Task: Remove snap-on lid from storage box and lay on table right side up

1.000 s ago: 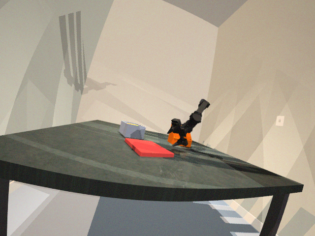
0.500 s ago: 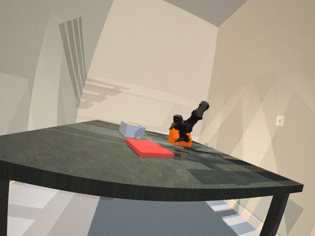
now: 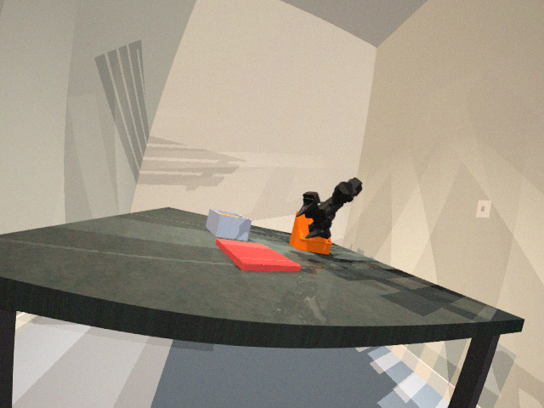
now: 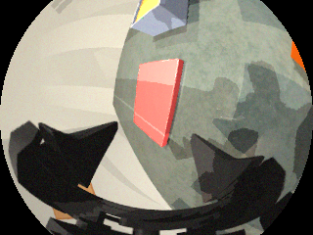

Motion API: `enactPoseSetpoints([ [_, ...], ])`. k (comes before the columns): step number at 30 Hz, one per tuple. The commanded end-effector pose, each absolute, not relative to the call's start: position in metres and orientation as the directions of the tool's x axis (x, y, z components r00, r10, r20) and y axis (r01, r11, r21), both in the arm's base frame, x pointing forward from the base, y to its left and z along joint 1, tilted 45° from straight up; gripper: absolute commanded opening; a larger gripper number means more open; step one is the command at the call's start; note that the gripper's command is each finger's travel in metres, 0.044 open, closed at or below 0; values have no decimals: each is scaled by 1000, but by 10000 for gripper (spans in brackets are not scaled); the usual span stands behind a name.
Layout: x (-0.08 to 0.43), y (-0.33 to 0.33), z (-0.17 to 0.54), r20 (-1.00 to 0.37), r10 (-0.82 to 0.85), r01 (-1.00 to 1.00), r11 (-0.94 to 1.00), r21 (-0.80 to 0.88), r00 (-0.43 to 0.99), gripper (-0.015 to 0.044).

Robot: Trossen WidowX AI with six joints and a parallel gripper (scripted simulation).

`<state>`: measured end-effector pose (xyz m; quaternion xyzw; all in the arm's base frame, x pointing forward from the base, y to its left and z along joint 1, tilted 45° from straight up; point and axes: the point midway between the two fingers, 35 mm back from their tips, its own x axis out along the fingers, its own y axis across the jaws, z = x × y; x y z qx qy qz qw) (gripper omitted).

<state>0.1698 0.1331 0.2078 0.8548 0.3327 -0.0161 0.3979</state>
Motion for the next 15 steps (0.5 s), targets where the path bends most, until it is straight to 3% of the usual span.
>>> enactPoseSetpoints([
  [1, 165, 126, 216, -280, 561, 576, -464, 673, 779, 440],
  [15, 162, 118, 220, -281, 561, 576, -463, 673, 779, 440],
])
